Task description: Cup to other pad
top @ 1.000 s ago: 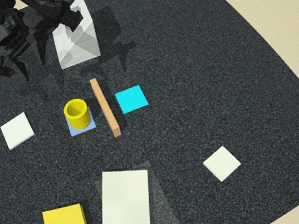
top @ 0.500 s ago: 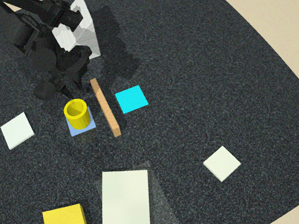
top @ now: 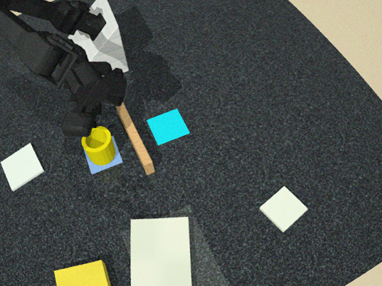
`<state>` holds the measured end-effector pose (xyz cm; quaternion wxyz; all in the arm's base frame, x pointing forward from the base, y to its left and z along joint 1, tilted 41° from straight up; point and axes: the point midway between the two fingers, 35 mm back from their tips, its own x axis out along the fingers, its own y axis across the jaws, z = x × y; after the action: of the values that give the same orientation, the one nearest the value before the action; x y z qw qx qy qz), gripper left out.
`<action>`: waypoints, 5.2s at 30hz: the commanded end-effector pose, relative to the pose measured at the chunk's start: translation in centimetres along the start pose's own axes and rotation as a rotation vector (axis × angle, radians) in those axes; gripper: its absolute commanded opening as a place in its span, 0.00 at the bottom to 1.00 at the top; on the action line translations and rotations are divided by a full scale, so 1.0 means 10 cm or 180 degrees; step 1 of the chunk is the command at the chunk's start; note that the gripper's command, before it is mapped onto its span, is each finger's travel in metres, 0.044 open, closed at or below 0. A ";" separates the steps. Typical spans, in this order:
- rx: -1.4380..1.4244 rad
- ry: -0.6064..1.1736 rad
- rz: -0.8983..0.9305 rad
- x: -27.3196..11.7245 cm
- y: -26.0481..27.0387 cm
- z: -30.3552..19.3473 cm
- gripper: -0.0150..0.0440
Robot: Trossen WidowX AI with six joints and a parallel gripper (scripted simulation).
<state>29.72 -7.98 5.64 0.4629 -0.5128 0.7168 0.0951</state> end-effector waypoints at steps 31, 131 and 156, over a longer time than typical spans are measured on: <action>-0.0047 0.0034 0.0002 0.49 -0.02 0.00 0.54; -0.0050 0.0027 0.0005 -0.05 0.18 0.32 0.25; -0.0047 0.0017 0.0012 -0.06 0.60 0.90 0.25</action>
<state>29.81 -0.26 -0.21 0.4524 -0.5172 0.7195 0.1008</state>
